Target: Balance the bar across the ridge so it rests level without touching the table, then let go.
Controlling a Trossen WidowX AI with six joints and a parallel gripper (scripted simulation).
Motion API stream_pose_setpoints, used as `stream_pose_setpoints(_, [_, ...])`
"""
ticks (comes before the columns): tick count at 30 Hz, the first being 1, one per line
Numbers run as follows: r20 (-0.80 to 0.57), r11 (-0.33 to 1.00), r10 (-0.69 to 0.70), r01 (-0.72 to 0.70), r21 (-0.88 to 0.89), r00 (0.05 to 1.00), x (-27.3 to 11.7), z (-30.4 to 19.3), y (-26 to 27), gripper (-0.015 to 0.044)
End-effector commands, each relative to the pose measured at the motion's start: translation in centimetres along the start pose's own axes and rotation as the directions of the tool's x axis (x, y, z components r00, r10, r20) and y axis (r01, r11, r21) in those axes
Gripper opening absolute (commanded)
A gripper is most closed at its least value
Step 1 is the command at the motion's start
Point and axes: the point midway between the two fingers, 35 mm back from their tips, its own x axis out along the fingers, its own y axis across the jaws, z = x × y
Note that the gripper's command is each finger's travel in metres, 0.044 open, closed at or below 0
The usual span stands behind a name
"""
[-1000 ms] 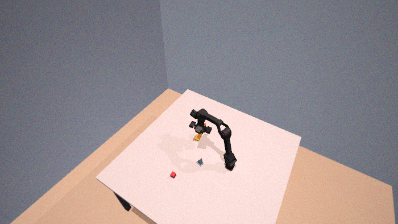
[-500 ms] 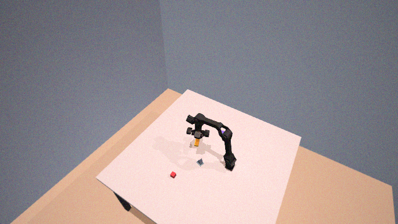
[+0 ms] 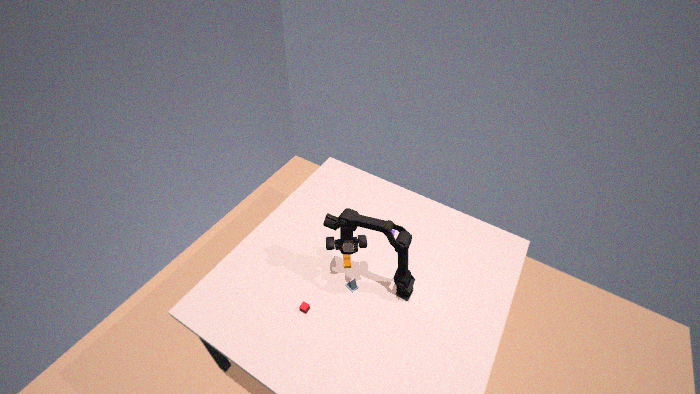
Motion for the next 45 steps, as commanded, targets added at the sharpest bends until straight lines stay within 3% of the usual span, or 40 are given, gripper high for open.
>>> stream_pose_setpoints(1, [-0.003,0.997,-0.011,0.011,-0.073,1.000,-0.3,1.6,-0.1,0.0000])
stream_pose_setpoints(32, [0.008,0.810,-0.008,0.012,-0.587,1.000,0.2,13.0,3.1,0.0000])
stream_pose_setpoints(45, [0.009,0.794,-0.008,0.012,-0.608,1.000,1.5,13.4,3.6,0.0000])
